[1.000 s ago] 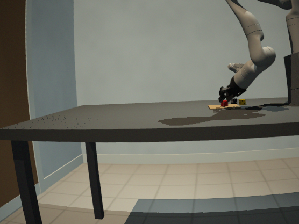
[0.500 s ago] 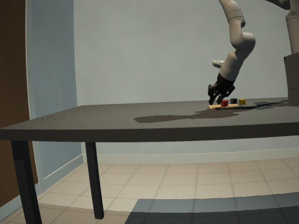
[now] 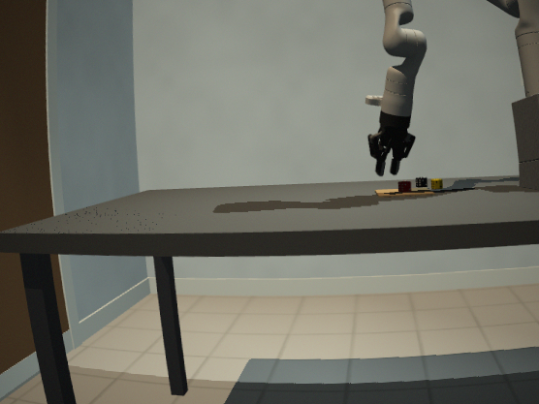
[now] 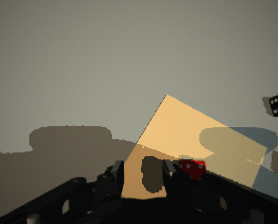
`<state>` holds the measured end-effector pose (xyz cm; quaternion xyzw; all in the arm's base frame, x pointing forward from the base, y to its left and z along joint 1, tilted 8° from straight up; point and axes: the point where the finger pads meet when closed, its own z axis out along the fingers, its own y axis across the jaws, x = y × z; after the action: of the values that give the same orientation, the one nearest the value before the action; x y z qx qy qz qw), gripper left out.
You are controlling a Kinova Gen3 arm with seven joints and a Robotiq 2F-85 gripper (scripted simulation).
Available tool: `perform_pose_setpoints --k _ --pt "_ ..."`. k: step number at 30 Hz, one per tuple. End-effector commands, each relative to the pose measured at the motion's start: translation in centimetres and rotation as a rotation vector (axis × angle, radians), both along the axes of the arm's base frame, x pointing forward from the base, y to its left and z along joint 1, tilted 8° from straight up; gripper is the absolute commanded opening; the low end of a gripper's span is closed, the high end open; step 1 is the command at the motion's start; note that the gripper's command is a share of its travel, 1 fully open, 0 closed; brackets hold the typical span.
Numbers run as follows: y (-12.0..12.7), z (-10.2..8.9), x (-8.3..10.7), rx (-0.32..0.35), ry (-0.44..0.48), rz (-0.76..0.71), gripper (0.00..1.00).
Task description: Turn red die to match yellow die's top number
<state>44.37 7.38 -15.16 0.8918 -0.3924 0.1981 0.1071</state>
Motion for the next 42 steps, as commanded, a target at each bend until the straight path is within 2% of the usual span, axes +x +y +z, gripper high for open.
perform_pose_setpoints --k 1,3,10,17,31,32,42 --pt "-1.7 2.7 1.1 0.050 -0.001 -0.046 0.41" --pt "-1.7 2.7 1.1 0.050 -0.001 -0.046 0.41" --pt "-2.9 5.2 -1.1 0.150 0.103 -0.065 0.41" --pt "-3.6 7.0 -3.0 0.213 0.169 -0.082 0.41" --pt "-3.9 7.8 -4.0 0.241 0.198 -0.091 0.41" --pt "-3.9 7.8 -4.0 0.241 0.198 -0.091 1.00" --pt "-3.9 7.8 -4.0 0.241 0.198 -0.091 1.00"
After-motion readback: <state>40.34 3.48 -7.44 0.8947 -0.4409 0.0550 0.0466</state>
